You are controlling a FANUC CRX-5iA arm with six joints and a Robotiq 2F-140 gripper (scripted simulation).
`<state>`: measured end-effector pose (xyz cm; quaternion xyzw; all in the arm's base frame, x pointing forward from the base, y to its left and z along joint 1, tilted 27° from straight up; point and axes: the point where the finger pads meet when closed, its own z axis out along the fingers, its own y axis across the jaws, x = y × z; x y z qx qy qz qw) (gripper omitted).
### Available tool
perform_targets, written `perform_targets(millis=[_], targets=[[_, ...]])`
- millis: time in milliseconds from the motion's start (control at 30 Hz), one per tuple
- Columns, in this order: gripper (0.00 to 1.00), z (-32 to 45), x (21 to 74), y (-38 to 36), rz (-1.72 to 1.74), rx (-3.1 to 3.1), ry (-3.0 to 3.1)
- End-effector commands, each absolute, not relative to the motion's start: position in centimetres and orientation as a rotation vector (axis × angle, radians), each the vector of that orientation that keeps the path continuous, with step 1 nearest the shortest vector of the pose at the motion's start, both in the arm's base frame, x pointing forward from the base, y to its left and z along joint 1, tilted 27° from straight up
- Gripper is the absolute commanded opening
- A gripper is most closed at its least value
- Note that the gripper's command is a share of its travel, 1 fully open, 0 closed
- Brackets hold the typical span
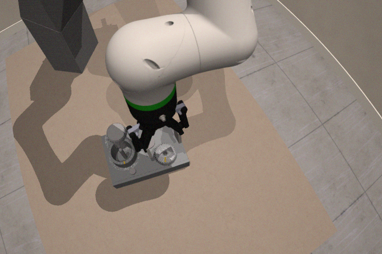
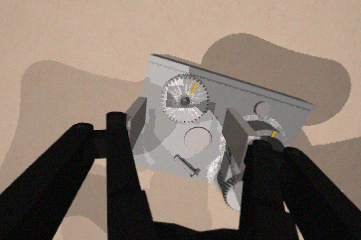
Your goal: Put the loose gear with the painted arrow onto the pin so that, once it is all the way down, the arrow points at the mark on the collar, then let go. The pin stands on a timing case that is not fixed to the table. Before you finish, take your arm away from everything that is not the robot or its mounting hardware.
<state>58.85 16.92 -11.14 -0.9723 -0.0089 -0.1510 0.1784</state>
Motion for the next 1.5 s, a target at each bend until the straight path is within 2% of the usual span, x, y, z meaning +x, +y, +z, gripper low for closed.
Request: perform_targets(millis=[0,1467], targets=[[0.53,-11.2,58.9,16.9,-0.428,-2.750,-0.025],[0.53,-14.7,60.0,18.2,-0.428,-2.749,-0.026]])
